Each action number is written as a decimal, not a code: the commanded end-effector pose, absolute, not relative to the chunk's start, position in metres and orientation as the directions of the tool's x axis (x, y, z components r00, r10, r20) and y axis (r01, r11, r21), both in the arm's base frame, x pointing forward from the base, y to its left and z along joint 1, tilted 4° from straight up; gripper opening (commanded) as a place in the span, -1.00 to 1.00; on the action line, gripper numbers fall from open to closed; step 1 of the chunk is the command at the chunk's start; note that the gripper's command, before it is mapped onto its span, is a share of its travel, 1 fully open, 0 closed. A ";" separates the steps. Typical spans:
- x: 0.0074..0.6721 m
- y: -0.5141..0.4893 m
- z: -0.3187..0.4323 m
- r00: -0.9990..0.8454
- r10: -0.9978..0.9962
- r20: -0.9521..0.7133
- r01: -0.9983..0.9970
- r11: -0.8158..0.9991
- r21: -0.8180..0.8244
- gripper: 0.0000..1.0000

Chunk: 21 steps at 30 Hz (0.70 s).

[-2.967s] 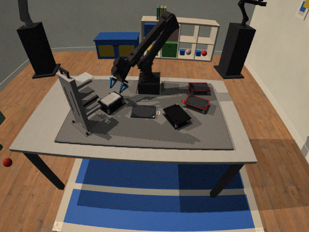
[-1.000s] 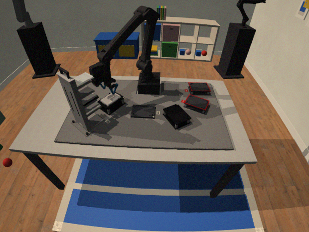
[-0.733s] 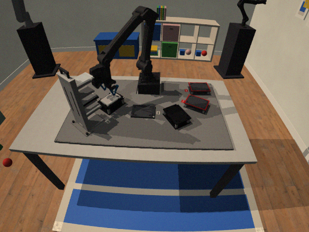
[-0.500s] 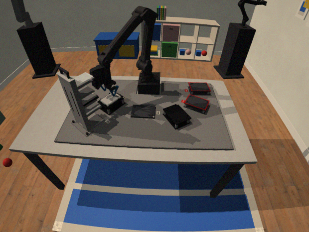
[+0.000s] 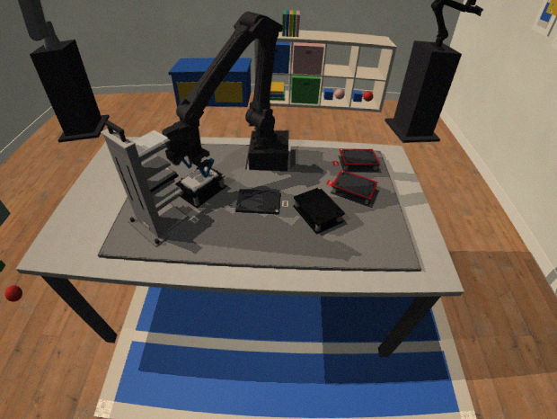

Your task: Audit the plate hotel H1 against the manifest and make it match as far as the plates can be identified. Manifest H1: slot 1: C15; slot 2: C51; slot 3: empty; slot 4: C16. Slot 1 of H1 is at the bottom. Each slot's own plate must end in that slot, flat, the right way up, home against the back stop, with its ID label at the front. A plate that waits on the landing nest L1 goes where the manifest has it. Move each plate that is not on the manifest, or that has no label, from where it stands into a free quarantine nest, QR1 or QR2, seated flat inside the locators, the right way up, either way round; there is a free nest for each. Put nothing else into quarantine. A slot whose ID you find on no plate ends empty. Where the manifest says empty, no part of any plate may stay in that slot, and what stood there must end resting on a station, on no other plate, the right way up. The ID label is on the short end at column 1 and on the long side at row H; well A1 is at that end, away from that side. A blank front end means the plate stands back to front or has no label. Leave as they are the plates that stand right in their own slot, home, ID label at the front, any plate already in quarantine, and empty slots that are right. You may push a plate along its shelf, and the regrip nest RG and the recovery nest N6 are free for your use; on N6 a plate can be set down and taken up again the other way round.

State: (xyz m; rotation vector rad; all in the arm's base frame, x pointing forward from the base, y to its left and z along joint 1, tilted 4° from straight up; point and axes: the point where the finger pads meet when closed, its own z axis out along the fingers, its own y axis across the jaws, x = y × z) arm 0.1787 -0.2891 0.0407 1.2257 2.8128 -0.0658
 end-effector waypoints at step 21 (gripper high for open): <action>0.183 -0.295 0.013 -0.671 0.735 -0.092 0.739 0.673 -0.013 1.00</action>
